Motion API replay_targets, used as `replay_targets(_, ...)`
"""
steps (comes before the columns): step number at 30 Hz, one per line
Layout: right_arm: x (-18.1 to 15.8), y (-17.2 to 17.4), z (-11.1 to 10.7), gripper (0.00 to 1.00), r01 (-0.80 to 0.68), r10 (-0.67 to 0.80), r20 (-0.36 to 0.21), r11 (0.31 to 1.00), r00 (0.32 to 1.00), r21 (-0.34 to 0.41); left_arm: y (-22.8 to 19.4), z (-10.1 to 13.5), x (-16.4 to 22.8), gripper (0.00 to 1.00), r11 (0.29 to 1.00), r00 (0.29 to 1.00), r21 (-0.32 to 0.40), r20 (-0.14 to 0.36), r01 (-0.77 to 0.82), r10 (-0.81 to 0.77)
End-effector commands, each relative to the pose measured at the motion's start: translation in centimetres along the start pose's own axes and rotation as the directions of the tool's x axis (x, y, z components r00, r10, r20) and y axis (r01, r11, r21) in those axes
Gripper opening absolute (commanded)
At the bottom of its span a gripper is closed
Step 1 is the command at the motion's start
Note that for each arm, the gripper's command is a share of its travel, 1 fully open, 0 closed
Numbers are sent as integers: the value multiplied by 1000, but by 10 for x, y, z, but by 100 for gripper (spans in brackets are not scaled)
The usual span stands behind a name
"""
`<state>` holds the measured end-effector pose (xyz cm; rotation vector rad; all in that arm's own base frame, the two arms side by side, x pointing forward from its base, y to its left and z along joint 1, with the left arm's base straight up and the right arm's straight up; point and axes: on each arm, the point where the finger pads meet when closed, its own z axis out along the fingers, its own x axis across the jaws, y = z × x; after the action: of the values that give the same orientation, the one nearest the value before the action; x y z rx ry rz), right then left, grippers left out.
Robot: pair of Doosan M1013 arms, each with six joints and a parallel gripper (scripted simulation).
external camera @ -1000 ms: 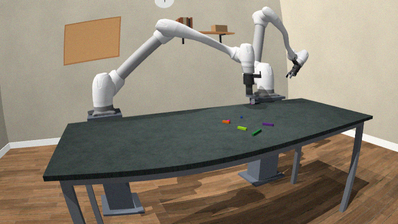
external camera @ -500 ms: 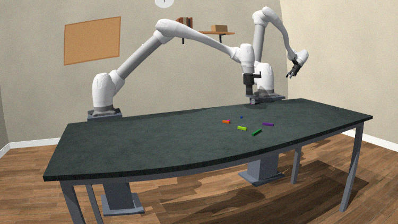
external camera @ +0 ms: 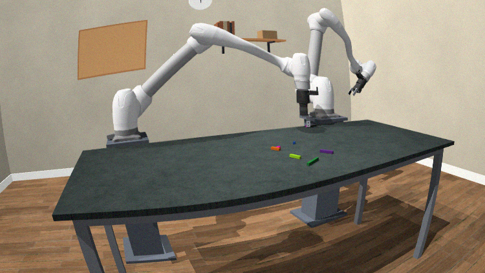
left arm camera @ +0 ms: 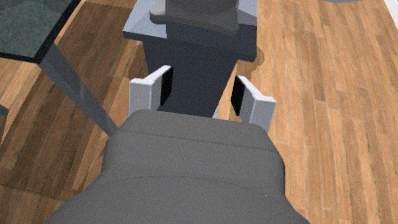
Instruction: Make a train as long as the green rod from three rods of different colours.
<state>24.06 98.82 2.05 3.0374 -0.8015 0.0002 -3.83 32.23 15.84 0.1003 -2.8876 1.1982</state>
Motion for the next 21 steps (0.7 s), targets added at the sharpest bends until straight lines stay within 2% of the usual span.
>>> replay_targets(1, 0, 0, -2, 54, 0, 0, 1, 1000, 1000, 2, 0, 0, 0, 100, 1000, 1000, -1, 0, 0, 0)
replay_targets(9, 0, 0, -2, 54, 0, 0, 1, 1000, 1000, 2, 0, 0, 0, 100, 1000, 1000, -1, 0, 0, 0)
replay_targets(10, 0, 0, -2, 24, 0, 0, 1, 1000, 1000, 2, 0, 0, 0, 100, 1000, 1000, -1, 0, 0, 0)
replay_targets(21, 0, 0, -2, 24, 0, 0, 1, 1000, 1000, 2, 0, 0, 0, 100, 1000, 1000, -1, 0, 0, 0)
